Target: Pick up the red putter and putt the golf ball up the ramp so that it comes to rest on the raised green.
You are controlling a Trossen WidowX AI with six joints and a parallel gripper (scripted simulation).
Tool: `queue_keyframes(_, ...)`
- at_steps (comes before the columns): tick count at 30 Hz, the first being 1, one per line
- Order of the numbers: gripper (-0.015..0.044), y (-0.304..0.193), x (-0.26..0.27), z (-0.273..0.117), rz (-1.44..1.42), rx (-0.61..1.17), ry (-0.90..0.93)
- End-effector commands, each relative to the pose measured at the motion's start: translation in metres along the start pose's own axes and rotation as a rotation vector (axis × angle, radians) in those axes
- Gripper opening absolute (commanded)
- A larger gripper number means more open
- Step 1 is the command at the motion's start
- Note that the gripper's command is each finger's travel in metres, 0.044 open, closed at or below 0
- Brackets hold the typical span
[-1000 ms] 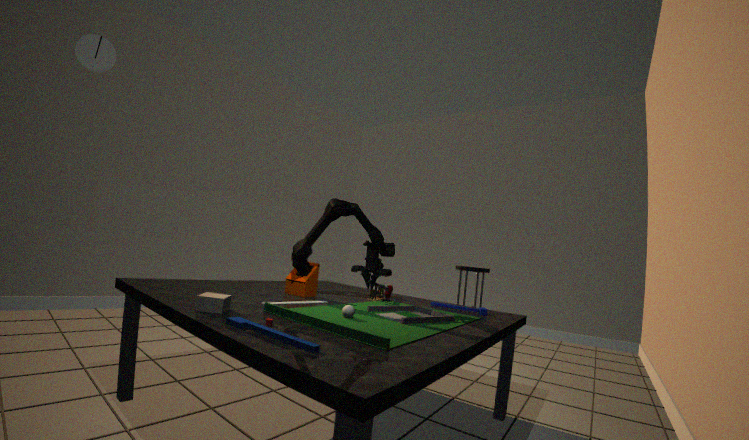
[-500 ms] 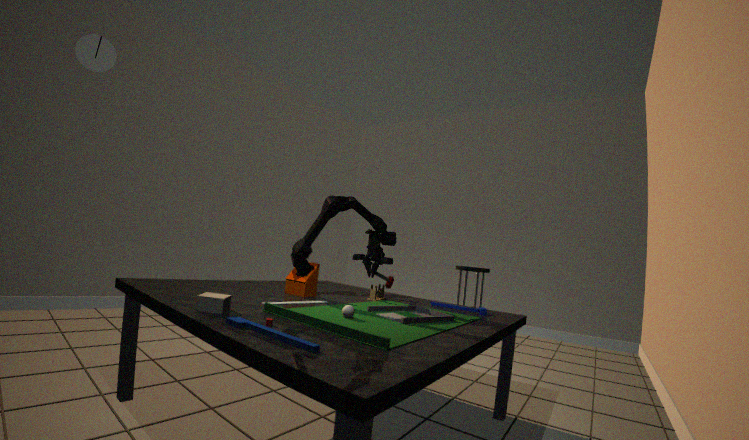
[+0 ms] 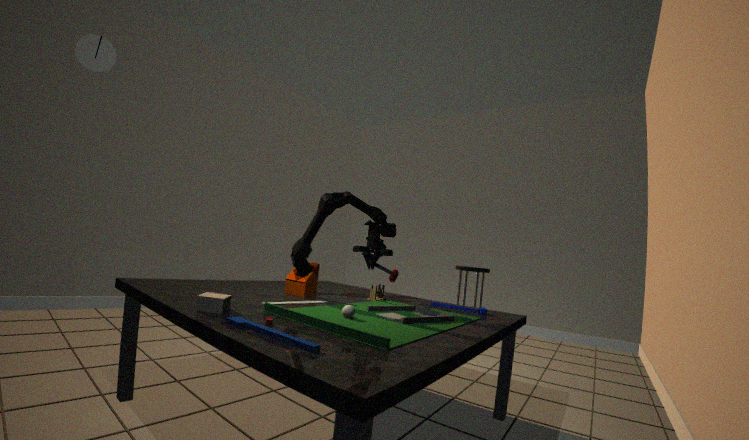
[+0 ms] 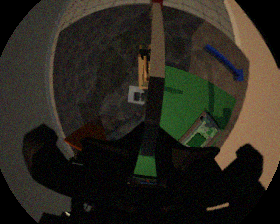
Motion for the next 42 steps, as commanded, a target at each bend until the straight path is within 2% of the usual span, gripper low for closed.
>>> queue_keyframes(1, 0.0, -0.023, -0.01, -0.011, 0.118, -0.019, -0.013)
queue_keyframes(21, 0.0, -0.144, -0.024, -0.029, 0.708, -0.039, -0.018)
queue_keyframes(42, 0.0, -0.262, 0.006, -0.028, 1.339, -0.023, -0.03)
Point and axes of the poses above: the point midway between the two fingers, 35 mm back from their tips, its own z axis out along the fingers, its own x axis across the jaws, y = z × x, the point moved 1 cm from there along -z, back along the fingers, and after that the axes turned 4 degrees about -z, right-handed, at the moved point
